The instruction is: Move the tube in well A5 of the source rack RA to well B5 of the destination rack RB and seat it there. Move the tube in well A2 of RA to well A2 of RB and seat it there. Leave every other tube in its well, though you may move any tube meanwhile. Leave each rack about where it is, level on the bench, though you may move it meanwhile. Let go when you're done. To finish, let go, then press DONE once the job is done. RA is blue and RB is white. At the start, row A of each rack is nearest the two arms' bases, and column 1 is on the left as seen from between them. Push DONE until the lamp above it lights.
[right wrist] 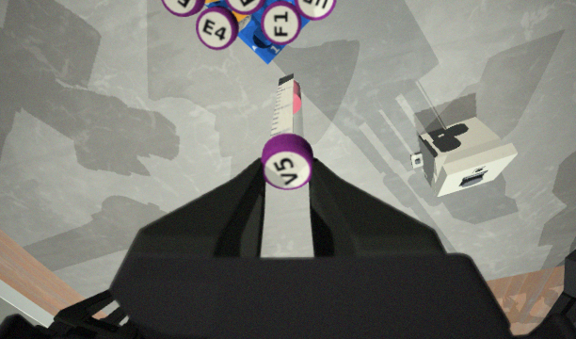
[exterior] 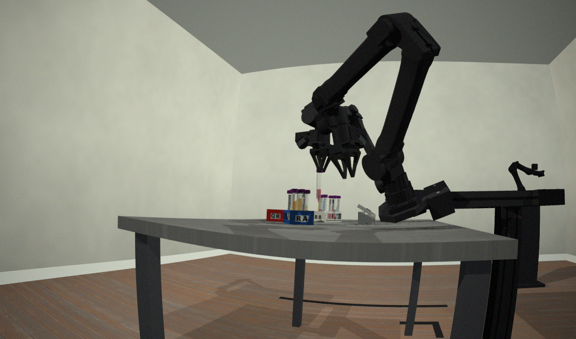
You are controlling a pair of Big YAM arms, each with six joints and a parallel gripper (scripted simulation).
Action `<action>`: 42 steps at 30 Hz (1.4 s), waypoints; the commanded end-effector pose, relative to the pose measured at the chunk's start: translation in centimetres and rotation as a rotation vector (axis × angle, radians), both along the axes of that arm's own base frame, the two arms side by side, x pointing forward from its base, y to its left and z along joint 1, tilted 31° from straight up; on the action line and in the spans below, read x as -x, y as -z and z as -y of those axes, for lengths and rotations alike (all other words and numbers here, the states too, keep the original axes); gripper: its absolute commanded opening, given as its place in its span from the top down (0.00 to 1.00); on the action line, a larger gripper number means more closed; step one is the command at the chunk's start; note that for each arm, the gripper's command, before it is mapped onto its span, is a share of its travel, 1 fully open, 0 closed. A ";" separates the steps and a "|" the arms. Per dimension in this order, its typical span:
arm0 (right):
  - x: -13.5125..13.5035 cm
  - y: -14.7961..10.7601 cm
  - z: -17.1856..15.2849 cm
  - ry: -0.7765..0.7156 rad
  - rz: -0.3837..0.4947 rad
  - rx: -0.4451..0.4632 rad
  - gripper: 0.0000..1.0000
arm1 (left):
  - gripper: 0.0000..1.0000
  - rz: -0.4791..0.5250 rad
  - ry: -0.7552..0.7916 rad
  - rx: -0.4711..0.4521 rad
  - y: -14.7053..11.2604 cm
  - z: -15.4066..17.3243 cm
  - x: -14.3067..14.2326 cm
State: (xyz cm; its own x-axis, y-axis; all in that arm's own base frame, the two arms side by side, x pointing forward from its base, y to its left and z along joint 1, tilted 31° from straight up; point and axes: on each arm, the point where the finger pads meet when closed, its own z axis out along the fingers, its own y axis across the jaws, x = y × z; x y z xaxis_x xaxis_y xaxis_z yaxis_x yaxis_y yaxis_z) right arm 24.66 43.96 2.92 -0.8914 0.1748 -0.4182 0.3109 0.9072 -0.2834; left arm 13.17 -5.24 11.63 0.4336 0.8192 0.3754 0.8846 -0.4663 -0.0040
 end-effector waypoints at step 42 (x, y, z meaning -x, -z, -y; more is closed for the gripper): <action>-5.3 -5.0 9.3 0.014 -0.010 0.025 1.00 | 0.70 0.018 0.000 0.020 -0.9 0.6 -0.6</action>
